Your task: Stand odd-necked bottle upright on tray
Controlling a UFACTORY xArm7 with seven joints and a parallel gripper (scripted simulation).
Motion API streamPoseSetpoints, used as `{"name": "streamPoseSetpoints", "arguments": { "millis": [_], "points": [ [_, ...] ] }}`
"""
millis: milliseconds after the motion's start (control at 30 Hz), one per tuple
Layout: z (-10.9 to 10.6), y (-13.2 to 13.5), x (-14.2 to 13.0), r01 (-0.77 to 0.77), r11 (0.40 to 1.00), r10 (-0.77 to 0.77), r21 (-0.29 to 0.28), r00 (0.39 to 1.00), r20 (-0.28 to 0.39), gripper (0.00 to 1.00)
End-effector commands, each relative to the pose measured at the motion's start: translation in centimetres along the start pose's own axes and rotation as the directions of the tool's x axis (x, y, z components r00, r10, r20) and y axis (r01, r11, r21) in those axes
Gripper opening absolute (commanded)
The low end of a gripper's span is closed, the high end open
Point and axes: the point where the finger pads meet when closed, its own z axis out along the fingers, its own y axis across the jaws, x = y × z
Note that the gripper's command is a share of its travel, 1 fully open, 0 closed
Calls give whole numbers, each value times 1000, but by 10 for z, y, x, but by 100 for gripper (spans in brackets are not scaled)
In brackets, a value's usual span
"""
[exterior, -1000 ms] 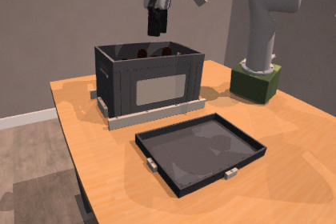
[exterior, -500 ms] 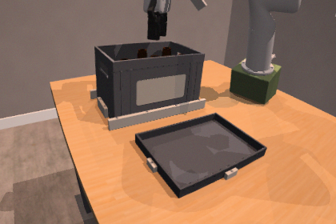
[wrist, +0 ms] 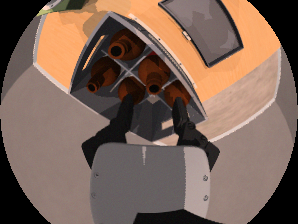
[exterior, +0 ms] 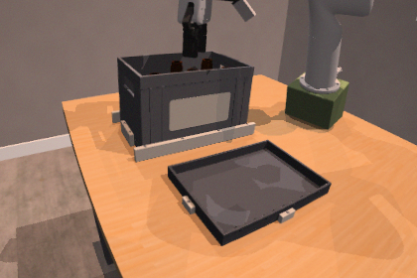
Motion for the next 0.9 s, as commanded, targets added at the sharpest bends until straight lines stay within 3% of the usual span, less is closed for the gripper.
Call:
{"name": "streamPoseSetpoints", "arguments": {
  "millis": [0, 867],
  "points": [
    [5, 1, -1, 0, 1000, 0, -2, 1000, 1, 65],
    [16, 1, -1, 0, 1000, 0, -2, 1000, 1, 65]
  ]
}}
